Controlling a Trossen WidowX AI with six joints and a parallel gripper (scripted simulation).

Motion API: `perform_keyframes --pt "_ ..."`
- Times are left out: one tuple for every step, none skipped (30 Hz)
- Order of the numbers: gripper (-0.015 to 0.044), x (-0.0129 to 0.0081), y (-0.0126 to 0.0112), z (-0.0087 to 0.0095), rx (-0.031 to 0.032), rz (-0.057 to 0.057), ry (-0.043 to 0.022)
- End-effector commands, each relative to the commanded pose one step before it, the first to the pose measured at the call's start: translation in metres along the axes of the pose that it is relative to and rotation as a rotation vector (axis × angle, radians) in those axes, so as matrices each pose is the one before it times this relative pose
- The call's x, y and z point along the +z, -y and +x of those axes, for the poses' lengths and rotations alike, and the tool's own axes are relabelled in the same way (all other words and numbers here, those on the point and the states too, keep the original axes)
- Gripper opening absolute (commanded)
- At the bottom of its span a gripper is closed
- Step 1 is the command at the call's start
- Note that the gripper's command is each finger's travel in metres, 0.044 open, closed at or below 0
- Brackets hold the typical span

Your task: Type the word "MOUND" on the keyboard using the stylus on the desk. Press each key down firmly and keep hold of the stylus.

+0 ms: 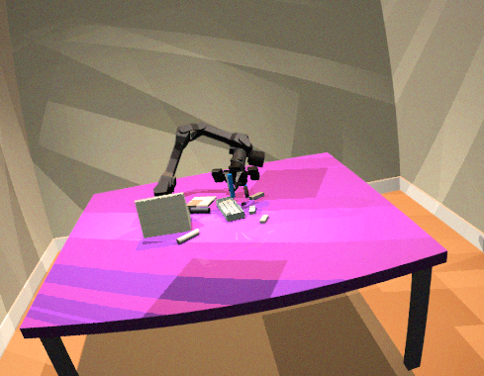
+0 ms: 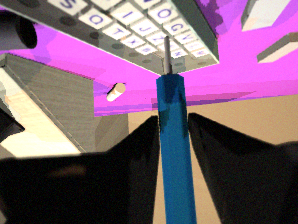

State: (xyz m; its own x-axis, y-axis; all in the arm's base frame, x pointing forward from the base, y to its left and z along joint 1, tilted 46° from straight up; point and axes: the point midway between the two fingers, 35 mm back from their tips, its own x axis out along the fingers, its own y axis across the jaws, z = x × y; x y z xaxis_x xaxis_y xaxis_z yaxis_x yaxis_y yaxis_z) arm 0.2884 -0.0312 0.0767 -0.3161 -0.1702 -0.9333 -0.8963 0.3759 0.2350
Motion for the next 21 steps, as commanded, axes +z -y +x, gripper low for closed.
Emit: perform_keyframes --pt "0.0081 0.00252 0.00014 0.00080 0.00052 0.0035 0.00479" --pt "0.0081 -0.00037 0.00007 -0.00029 -0.00003 0.0000 0.00000" --pt "0.0081 0.00015 0.00001 0.00007 0.00000 0.0000 0.00001" --pt "0.0081 0.00026 0.00001 0.00014 0.00000 0.0000 0.00002" --pt "0.0081 0.00043 0.00000 0.00024 0.00000 0.0000 0.00003" --pt "0.0081 0.00065 0.00001 0.00036 0.00000 0.0000 0.00004" --pt "0.0081 0.00049 0.00000 0.00027 0.00000 0.0000 0.00003" --pt "0.0081 0.00055 0.00000 0.00031 0.00001 0.0000 0.00003" --pt "0.0081 0.00055 0.00000 0.00031 0.00001 0.0000 0.00003" --pt "0.0081 0.00046 0.00000 0.00026 0.00001 0.0000 0.00003" --pt "0.0081 0.00045 0.00000 0.00026 0.00001 0.0000 0.00003" --pt "0.0081 0.00041 0.00000 0.00023 0.00001 0.0000 0.00002" --pt "0.0081 0.00045 0.00000 0.00026 0.00001 0.0000 0.00003" --pt "0.0081 0.00042 0.00000 0.00024 0.00001 0.0000 0.00002" --pt "0.0081 0.00045 0.00000 0.00026 0.00001 0.0000 0.00003" --pt "0.0081 0.00042 0.00000 0.00024 0.00001 0.0000 0.00002" --pt "0.0081 0.00045 0.00000 0.00026 0.00001 0.0000 0.00003" --pt "0.0081 0.00042 0.00000 0.00024 0.00001 0.0000 0.00002" --pt "0.0081 0.00045 0.00000 0.00026 0.00001 0.0000 0.00003" --pt "0.0081 0.00018 0.00000 0.00010 0.00000 0.0000 0.00001" --pt "0.0081 0.00000 0.00000 0.00000 0.00000 0.0000 0.00000"
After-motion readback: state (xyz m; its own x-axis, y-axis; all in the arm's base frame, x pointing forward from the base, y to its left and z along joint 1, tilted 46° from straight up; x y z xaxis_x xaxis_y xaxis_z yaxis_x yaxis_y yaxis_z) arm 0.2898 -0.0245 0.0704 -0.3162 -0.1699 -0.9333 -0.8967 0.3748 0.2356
